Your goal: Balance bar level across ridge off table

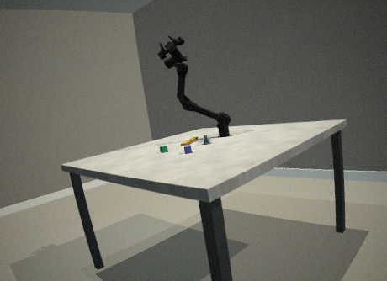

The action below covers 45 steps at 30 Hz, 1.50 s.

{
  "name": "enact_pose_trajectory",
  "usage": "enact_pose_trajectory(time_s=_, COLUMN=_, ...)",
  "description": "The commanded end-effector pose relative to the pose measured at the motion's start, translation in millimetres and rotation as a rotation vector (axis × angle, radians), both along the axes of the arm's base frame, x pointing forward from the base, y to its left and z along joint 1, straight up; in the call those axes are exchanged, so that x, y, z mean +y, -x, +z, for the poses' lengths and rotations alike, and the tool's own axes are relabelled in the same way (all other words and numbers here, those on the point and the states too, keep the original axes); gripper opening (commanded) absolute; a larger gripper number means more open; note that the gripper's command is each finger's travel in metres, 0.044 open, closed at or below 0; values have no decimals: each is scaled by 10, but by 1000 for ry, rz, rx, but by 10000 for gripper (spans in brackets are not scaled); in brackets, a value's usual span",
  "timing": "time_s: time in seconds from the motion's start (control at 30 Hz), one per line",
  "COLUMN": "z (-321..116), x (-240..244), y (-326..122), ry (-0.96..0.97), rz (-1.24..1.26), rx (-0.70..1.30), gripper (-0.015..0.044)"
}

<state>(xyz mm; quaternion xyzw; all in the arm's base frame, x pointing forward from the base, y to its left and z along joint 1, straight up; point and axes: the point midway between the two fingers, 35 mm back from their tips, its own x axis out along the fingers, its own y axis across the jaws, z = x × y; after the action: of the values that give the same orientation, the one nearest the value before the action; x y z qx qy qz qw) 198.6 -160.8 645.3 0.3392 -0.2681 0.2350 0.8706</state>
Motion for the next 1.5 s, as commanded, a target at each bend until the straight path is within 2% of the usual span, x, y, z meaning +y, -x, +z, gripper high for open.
enact_pose_trajectory(time_s=0.0, z=76, x=118, y=172, ry=49, rz=-42, rx=-43, gripper=315)
enact_pose_trajectory(time_s=0.37, z=235, x=530, y=647, ry=232, rz=-196, rx=-158, gripper=315)
enact_pose_trajectory(time_s=0.73, z=274, x=1058, y=937, ry=434, rz=-332, rx=-242, gripper=315)
enact_pose_trajectory(time_s=1.1, z=184, x=1617, y=1018, ry=651, rz=-449, rx=-289, gripper=315)
enact_pose_trajectory(time_s=1.47, z=-16, x=2143, y=903, ry=877, rz=-540, rx=-300, gripper=315)
